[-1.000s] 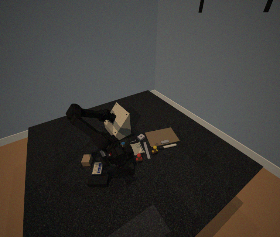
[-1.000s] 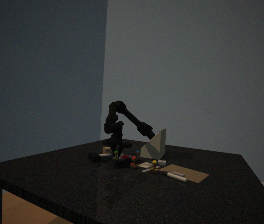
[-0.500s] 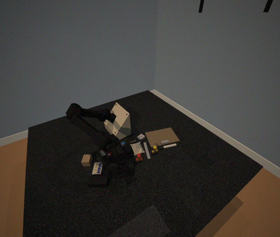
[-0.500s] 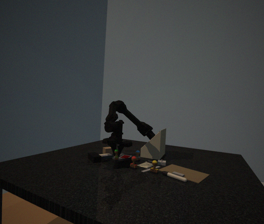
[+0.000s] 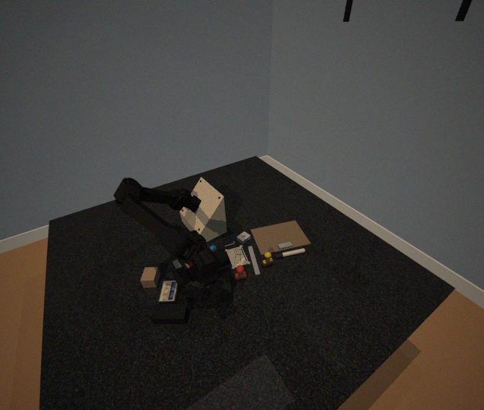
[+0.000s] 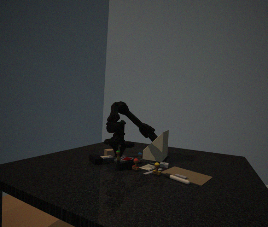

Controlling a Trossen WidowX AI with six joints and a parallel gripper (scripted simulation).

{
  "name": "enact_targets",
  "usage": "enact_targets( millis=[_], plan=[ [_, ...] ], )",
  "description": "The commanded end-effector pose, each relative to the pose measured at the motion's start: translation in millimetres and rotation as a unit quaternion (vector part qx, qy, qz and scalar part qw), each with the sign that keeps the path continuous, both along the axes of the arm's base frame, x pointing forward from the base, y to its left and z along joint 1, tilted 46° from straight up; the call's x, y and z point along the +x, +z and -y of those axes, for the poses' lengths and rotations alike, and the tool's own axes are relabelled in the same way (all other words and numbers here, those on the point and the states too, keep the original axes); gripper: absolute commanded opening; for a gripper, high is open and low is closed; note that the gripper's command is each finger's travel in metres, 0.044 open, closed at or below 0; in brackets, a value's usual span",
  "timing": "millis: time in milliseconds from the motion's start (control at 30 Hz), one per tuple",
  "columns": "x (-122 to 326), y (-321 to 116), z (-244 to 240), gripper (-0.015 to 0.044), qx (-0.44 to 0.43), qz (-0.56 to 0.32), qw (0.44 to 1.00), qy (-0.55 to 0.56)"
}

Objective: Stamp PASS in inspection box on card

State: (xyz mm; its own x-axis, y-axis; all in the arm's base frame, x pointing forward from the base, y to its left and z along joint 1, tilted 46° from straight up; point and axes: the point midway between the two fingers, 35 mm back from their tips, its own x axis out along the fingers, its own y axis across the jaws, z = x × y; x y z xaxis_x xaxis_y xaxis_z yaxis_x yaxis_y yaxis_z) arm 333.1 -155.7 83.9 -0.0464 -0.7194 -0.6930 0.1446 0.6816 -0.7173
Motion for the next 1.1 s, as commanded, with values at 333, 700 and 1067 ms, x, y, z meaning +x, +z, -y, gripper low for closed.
enact_targets(
  millis=[333, 700, 1067],
  plan=[
    [1.6, 6.4, -5.6, 0.0, -0.003, 0.004, 1.0, 0.0],
    [1.8, 10.1, -9.5, 0.0, -0.004, 0.004, 1.0, 0.0],
    [1.9, 13.7, -13.5, 0.0, -0.004, 0.004, 1.0, 0.0]
  ],
)
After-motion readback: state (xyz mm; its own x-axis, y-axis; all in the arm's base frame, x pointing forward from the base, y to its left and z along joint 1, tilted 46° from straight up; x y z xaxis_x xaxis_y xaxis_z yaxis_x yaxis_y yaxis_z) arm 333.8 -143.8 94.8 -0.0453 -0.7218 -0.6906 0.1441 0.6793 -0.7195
